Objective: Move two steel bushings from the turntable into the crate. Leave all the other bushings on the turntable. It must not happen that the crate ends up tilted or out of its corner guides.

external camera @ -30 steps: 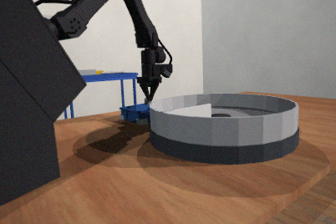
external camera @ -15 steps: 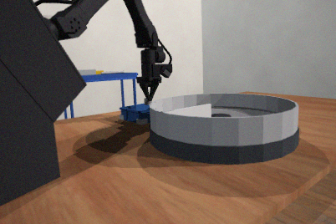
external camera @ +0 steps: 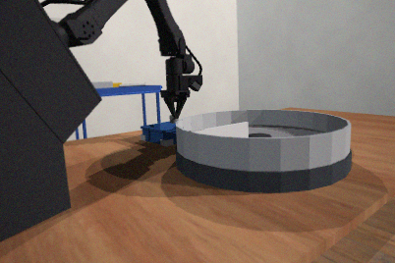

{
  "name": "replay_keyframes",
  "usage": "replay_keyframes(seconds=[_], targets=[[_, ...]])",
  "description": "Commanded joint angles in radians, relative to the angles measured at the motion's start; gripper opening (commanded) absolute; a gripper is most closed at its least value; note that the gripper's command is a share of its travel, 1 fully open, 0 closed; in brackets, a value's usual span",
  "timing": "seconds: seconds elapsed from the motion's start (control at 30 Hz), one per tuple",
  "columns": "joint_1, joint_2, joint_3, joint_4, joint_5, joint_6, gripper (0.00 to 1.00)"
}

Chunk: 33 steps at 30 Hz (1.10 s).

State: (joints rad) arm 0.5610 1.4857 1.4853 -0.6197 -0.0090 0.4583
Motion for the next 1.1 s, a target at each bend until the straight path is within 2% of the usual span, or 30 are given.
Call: replay_keyframes(seconds=[0.0,0.77,0.8,1.07], targets=[[0.006,-0.030,-0.014,0.018,0.014,0.007,0.00],[-0.004,-0.029,-0.030,0.029,0.012,0.003,0.00],[-0.004,-0.033,0.007,0.032,0.012,0.003,0.00],[-0.005,-0.033,0.007,0.032,0.012,0.003,0.00]])
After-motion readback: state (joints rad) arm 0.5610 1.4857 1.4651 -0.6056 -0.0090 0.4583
